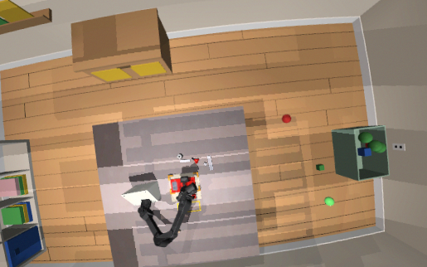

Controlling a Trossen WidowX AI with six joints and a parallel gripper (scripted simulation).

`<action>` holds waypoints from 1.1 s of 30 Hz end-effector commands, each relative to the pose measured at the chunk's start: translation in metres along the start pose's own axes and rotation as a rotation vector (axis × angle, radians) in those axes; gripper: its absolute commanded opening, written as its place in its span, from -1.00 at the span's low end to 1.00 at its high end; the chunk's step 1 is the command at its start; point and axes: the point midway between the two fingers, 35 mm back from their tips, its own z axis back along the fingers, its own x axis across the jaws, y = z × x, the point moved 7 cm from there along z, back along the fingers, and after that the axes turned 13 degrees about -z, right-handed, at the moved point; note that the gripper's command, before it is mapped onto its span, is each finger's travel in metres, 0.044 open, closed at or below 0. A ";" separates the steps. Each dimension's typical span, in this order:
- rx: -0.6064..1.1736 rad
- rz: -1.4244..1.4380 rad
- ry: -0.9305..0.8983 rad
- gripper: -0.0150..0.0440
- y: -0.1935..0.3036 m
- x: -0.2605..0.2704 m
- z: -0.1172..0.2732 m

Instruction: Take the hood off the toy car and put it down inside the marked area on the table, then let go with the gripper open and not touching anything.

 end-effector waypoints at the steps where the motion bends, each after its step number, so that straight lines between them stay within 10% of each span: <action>1: -0.004 0.002 0.003 1.00 0.000 0.000 -0.002; 15: -0.004 0.002 0.004 1.00 0.000 0.000 -0.009; 33: 0.000 0.000 0.000 0.06 0.000 0.000 -0.006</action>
